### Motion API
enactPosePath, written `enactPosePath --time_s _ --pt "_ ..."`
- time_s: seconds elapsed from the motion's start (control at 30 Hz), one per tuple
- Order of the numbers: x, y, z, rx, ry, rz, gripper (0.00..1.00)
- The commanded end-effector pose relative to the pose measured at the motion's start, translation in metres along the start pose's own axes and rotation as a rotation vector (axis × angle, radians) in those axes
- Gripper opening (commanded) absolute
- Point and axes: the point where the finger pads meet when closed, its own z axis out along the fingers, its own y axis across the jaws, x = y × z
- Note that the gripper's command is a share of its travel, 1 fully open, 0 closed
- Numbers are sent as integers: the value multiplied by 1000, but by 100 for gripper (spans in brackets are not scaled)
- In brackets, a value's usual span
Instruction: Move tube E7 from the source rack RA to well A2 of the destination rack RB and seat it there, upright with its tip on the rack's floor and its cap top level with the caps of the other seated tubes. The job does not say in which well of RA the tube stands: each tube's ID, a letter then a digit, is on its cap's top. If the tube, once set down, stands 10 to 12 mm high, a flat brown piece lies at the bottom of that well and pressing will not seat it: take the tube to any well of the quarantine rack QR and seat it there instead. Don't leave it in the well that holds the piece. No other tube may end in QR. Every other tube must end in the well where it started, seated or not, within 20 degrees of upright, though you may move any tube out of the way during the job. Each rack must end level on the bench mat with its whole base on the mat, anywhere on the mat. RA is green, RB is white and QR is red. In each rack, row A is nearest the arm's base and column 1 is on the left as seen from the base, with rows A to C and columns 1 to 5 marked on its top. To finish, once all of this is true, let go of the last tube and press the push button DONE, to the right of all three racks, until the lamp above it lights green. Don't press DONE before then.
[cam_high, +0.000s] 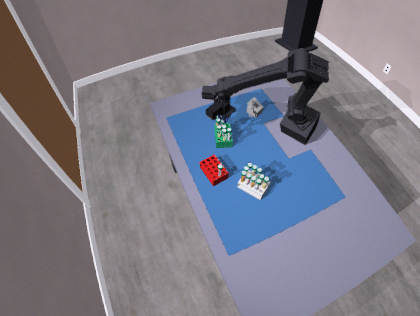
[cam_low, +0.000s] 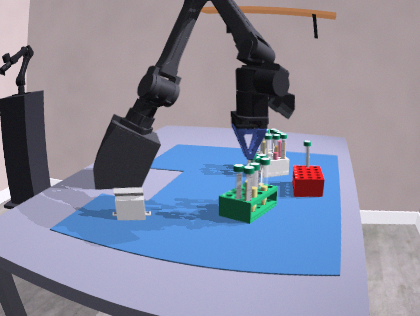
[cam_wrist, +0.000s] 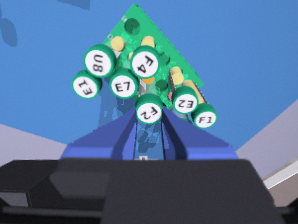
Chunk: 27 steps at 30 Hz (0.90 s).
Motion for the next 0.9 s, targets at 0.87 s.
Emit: enactPosePath --time_s 0.87 --pt "-21 -24 -55 63 -36 -25 0"
